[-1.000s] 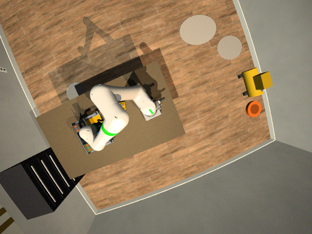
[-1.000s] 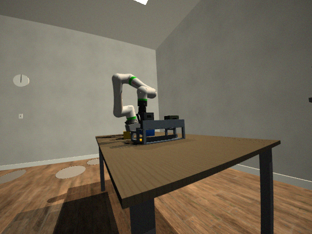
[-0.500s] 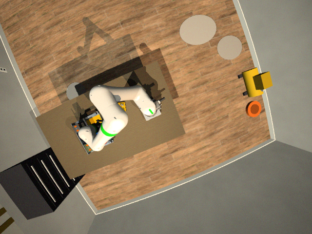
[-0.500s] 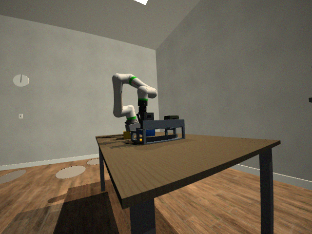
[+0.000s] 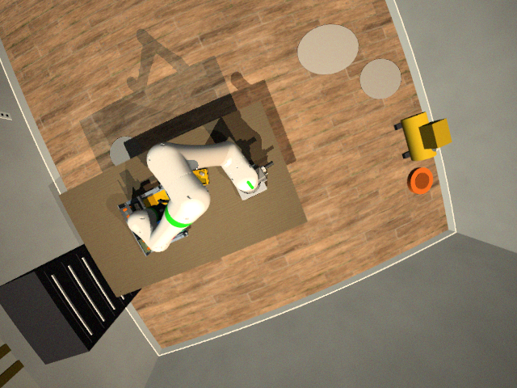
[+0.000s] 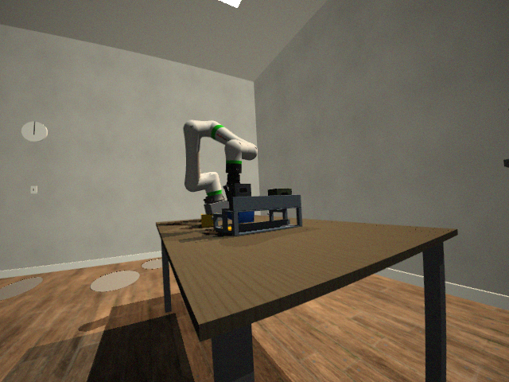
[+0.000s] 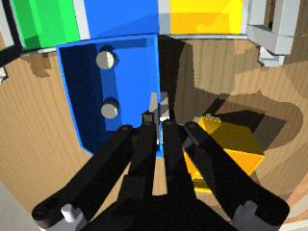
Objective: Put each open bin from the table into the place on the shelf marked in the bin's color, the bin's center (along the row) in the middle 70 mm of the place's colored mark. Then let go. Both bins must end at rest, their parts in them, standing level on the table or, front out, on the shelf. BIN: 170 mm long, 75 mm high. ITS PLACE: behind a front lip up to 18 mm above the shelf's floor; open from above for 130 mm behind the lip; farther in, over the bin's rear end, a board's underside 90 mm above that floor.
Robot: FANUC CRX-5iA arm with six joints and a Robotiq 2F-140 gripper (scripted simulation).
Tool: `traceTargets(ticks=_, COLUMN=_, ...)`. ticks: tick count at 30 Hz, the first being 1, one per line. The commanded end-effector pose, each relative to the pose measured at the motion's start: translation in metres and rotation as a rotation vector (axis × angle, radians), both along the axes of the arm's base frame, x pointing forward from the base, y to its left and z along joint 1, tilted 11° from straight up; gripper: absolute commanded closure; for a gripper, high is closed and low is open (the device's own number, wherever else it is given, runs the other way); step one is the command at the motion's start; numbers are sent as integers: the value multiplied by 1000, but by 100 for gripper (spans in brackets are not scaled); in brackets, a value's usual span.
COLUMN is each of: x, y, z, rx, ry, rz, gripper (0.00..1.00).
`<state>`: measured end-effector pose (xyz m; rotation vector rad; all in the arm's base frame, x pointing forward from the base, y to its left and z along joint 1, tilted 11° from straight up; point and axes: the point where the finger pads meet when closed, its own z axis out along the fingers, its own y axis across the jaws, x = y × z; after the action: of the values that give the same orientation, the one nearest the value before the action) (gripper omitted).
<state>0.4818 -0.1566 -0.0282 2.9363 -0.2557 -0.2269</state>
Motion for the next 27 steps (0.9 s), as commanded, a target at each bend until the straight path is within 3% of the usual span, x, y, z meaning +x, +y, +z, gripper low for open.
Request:
traceTargets(ticks=1, x=4, y=-1, z=0, rx=0, ry=0, rz=0, gripper=100)
traceTargets(ticks=27, x=33, y=-5, z=0, rx=0, ry=0, rz=0, gripper=100)
